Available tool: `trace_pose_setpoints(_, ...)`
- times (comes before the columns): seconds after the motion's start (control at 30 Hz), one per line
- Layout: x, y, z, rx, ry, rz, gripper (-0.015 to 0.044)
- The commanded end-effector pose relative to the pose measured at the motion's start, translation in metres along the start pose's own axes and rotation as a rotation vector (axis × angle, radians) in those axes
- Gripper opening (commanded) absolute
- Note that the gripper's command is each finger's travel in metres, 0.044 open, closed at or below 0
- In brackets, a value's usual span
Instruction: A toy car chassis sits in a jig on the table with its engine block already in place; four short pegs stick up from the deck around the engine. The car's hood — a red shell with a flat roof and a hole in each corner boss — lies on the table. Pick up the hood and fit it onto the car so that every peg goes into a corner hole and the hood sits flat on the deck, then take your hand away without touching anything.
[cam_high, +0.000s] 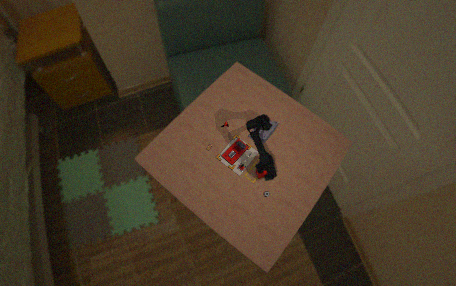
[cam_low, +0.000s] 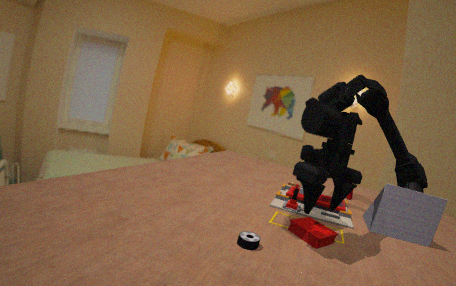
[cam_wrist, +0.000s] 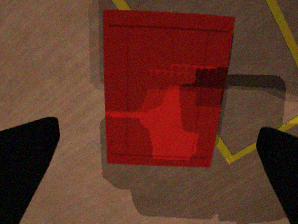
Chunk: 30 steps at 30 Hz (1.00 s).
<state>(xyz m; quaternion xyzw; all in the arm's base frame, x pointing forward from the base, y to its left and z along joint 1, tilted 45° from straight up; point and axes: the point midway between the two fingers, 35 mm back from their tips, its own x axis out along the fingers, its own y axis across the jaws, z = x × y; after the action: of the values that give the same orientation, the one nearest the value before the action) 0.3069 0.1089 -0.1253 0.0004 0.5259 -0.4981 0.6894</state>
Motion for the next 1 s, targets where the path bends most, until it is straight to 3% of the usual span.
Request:
trace_pose_setpoints(0.0,0.005,-0.001,0.001,-0.006,-0.002,-0.004,0.0440)
trace_pose_setpoints(0.97,0.027,-0.002,0.002,-0.006,-0.003,-0.005,0.0440)
